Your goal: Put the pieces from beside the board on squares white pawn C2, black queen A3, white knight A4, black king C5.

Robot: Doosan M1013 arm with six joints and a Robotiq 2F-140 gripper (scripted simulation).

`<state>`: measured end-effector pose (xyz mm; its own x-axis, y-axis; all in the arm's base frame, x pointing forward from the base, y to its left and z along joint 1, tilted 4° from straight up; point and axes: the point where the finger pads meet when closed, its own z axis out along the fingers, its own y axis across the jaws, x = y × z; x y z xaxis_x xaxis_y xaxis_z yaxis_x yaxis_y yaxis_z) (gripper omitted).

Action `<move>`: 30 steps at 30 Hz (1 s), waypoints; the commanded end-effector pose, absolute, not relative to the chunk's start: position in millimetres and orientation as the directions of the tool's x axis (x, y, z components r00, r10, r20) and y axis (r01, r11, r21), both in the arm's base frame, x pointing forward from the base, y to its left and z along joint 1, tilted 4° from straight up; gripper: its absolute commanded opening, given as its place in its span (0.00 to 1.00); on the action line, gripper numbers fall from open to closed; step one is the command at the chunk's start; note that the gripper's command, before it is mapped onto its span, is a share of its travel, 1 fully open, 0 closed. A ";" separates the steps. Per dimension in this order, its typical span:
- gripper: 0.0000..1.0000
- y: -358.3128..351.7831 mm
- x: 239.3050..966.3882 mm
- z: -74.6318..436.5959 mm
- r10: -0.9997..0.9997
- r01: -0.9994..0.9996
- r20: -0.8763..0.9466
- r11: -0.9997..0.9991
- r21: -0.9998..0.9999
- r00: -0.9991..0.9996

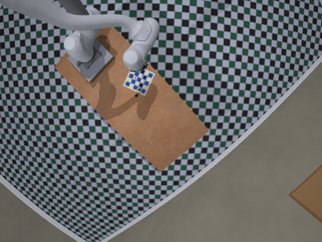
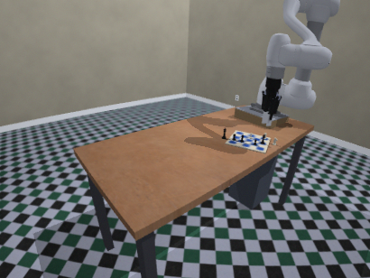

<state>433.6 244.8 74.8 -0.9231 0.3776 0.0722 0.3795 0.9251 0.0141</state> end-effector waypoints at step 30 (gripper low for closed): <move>1.00 276.3 391.9 65.9 0.801 0.802 0.072 0.597 -0.024 -0.594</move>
